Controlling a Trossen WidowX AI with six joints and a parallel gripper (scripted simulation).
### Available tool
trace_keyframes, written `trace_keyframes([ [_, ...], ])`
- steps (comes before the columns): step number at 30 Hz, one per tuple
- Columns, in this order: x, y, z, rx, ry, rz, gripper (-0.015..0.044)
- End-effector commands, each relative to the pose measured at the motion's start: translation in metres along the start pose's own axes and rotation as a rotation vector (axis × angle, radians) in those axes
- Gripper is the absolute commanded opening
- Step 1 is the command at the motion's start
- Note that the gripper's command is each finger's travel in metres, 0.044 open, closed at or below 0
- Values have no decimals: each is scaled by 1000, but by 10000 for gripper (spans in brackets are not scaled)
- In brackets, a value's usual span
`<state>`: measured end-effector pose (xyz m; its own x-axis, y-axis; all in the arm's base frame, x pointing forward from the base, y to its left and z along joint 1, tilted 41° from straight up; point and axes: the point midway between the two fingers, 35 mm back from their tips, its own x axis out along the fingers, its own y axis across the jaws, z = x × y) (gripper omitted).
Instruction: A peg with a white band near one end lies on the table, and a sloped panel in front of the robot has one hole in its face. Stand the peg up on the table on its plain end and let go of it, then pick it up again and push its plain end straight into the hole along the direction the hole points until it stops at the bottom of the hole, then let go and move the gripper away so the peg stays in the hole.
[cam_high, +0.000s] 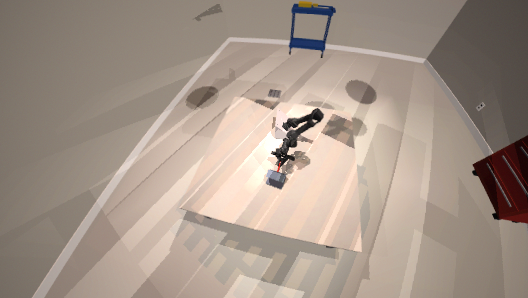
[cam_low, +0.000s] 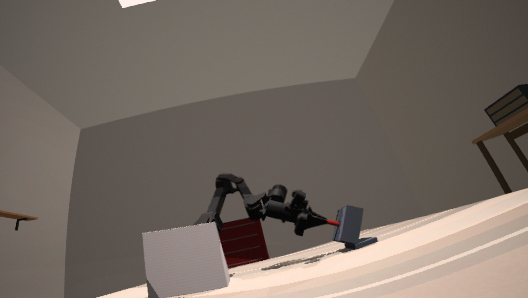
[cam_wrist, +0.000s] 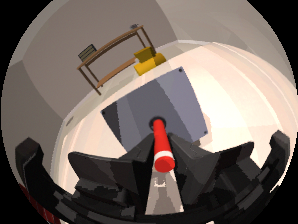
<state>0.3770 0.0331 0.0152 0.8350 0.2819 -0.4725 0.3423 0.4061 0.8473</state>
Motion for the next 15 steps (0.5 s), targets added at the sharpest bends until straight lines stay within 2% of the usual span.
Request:
trace_keyframes([
  [1, 4, -1, -1, 5, 0, -2, 0],
  [15, 11, -1, -1, 5, 0, -2, 0],
])
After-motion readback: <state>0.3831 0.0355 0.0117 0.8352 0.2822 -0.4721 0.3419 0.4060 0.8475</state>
